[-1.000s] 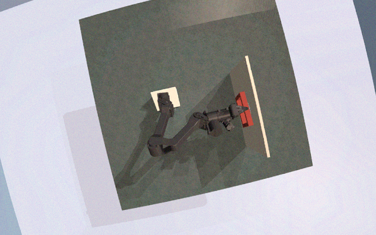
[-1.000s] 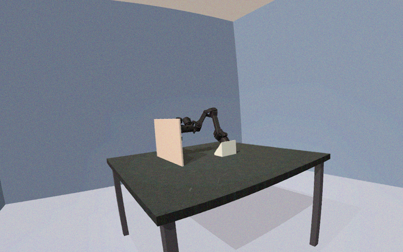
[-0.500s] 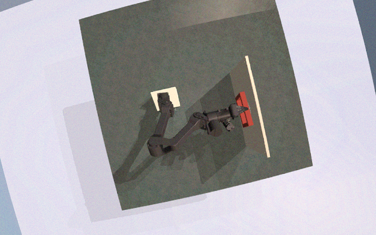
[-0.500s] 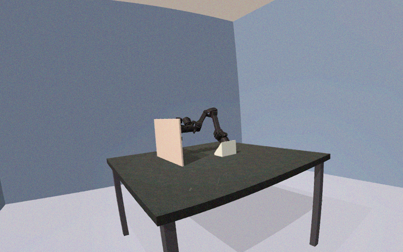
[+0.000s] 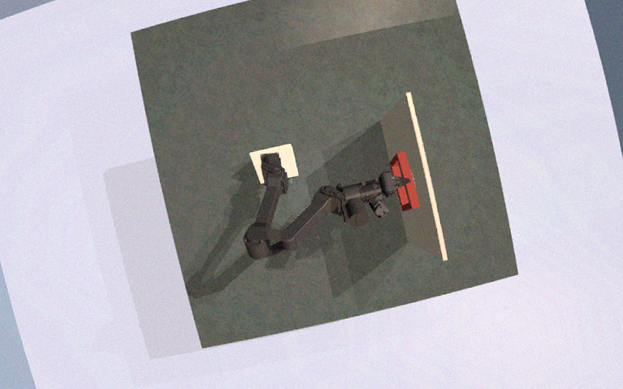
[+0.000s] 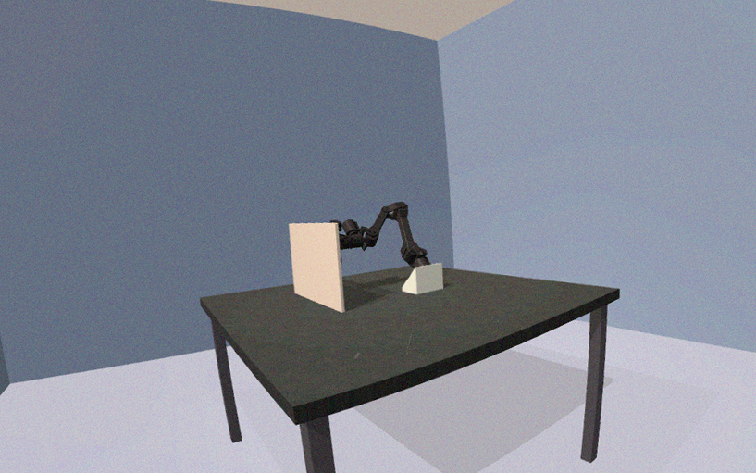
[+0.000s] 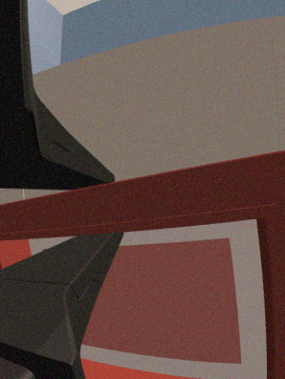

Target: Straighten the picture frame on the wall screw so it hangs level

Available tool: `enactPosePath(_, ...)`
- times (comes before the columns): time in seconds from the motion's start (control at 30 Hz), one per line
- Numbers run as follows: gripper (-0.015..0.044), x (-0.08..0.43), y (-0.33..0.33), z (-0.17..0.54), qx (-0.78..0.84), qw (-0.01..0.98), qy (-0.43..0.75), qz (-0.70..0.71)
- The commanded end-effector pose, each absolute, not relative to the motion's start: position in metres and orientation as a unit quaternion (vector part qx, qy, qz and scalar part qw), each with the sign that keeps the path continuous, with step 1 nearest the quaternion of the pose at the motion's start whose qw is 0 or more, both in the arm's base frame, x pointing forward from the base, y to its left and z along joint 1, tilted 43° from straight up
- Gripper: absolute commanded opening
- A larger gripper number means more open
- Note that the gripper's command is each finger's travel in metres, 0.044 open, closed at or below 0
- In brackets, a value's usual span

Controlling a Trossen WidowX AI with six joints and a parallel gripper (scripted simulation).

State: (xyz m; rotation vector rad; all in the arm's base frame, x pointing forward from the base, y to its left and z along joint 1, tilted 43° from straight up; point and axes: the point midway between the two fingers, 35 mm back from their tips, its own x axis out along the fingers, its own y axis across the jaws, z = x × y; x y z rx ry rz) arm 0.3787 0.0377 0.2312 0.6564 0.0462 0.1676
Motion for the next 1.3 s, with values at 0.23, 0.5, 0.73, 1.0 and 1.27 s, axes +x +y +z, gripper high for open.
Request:
enactPosePath(0.23,0.0000,0.3789,0.0373,0.2313,0.323,0.943,0.022,0.079)
enactPosePath(0.5,0.0000,0.3785,0.0395,0.2327,0.323,0.943,0.022,0.079)
enactPosePath(0.73,0.0000,0.3782,0.0414,0.2341,0.324,0.943,0.023,0.079)
enactPosePath(1.0,0.0000,0.3778,0.0433,0.2355,0.324,0.943,0.023,0.079)
enactPosePath(1.27,0.0000,0.3777,0.0441,0.2362,0.324,0.943,0.023,0.079)
